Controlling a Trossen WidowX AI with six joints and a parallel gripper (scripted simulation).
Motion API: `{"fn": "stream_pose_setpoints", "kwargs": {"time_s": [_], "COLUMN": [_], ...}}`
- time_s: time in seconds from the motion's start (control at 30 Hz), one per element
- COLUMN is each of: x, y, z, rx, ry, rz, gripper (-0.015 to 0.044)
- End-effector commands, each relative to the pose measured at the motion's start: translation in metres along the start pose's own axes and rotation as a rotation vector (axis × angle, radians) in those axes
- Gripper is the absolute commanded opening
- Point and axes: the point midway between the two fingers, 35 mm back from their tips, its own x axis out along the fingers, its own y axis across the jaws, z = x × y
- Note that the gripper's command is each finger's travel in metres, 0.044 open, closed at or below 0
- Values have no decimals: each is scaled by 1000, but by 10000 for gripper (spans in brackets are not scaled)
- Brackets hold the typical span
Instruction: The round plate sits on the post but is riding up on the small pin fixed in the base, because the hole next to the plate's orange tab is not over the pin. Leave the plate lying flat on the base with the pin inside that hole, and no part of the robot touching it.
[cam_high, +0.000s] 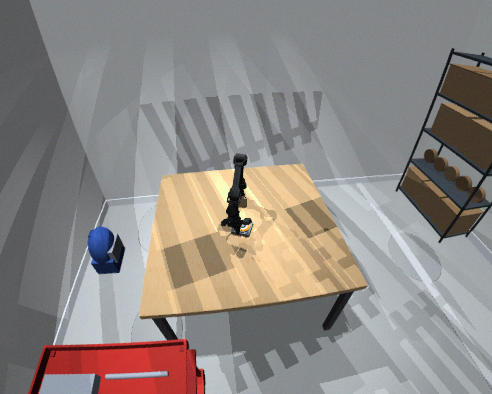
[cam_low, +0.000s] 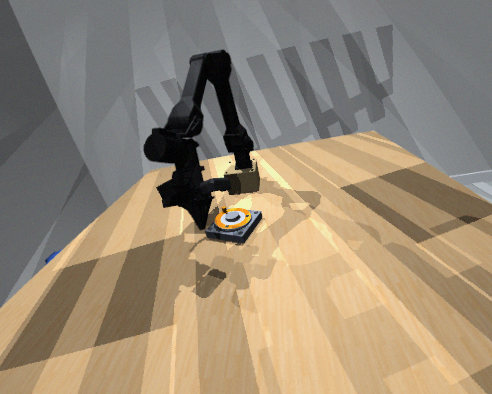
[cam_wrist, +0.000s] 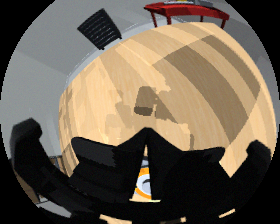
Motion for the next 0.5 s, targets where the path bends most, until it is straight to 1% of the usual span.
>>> {"fn": "stream_pose_setpoints", "kwargs": {"time_s": [0.0, 0.1, 0.2, 0.47], "x": [-27, -55, -76, -77], "y": [-15, -28, -37, -35], "z": [-56, -107, -139, -145], "rx": [-169, -329, -437, -443], "ry": [170, 342, 462, 469], "rz": [-112, -179, -209, -209], "gripper": [0, 0, 0, 0]}}
